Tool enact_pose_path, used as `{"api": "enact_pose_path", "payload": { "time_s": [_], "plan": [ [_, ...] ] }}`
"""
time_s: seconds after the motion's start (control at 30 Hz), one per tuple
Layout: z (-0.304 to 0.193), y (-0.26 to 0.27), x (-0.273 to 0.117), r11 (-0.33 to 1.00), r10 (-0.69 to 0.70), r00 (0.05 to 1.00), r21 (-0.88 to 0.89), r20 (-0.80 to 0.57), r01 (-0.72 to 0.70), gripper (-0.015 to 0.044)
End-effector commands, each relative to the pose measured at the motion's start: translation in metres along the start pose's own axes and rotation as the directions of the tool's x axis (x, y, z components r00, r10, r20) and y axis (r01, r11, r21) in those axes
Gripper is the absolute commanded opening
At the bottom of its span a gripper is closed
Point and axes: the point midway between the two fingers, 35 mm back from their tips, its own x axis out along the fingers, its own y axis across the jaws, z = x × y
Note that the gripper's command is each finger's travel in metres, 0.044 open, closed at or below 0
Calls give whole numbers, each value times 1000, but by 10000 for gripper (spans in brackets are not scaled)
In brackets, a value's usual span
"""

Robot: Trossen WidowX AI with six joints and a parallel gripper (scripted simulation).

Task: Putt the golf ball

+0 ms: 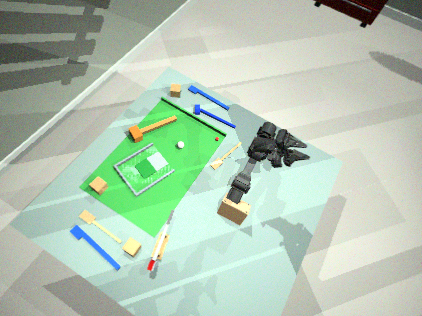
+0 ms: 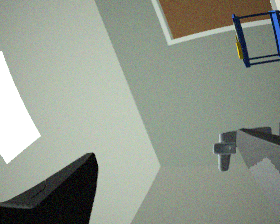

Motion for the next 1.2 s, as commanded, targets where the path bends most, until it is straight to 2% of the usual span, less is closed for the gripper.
{"api": "enact_pose_path", "payload": {
  "time_s": [0.0, 0.13, 0.3, 0.47, 0.67, 0.8, 0.93, 1.07, 1.17],
  "plan": [
    [2, 2, 0, 1000, 7, 1000, 12, 4, -7, 426],
    [39, 37, -14, 957, 144, 985, 240, 94, -163, 440],
    [100, 83, -48, 753, 327, 909, 509, 260, -416, 440],
    [162, 115, -95, 413, 457, 769, 659, 447, -628, 440],
    [234, 133, -169, -82, 522, 532, 660, 667, -747, 440],
    [277, 130, -225, -404, 500, 348, 569, 793, -717, 440],
    [314, 114, -284, -676, 426, 158, 429, 891, -599, 440],
    [342, 88, -341, -872, 304, -25, 268, 952, -410, 440],
    [357, 61, -383, -961, 187, -149, 149, 971, -235, 440]
  ]
}}
